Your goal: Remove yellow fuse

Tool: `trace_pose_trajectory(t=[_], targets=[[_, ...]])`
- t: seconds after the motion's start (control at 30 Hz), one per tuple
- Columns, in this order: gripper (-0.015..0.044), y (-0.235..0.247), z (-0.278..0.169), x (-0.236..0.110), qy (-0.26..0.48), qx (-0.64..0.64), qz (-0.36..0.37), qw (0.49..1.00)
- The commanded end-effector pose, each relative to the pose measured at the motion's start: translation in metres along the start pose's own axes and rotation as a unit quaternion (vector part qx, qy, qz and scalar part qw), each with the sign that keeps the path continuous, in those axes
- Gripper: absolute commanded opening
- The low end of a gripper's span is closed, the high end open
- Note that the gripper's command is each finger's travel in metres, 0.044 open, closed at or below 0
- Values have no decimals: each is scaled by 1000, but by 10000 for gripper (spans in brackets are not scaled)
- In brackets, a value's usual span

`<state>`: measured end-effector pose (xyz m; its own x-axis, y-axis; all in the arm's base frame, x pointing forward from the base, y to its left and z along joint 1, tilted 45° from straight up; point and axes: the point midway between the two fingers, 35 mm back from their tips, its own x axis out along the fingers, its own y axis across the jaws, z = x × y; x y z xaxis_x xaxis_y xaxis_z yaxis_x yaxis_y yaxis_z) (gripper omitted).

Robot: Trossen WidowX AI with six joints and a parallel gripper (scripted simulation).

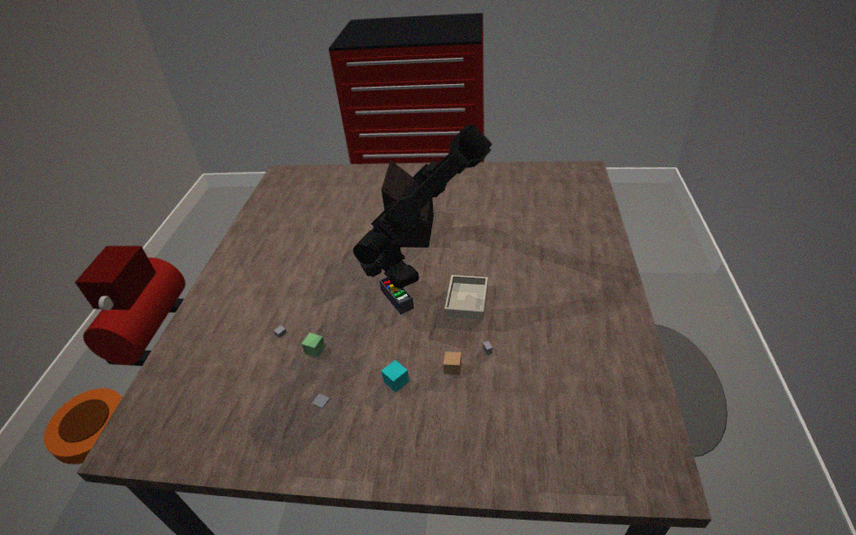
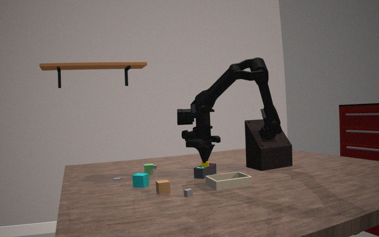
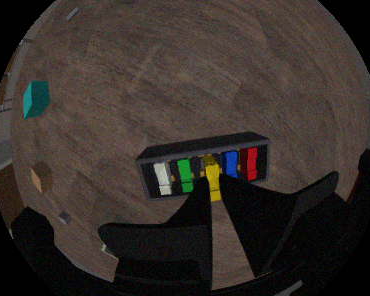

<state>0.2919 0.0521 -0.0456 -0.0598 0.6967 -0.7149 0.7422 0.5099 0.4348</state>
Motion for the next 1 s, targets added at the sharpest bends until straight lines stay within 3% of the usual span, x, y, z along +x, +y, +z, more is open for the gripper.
trace_pose_trajectory(t=[0.0, 0.97], targets=[[0, 0, 1, -3, -2, -3, -1, 1000], [0, 0, 0, -17, -1, -2, -1, 1000]])
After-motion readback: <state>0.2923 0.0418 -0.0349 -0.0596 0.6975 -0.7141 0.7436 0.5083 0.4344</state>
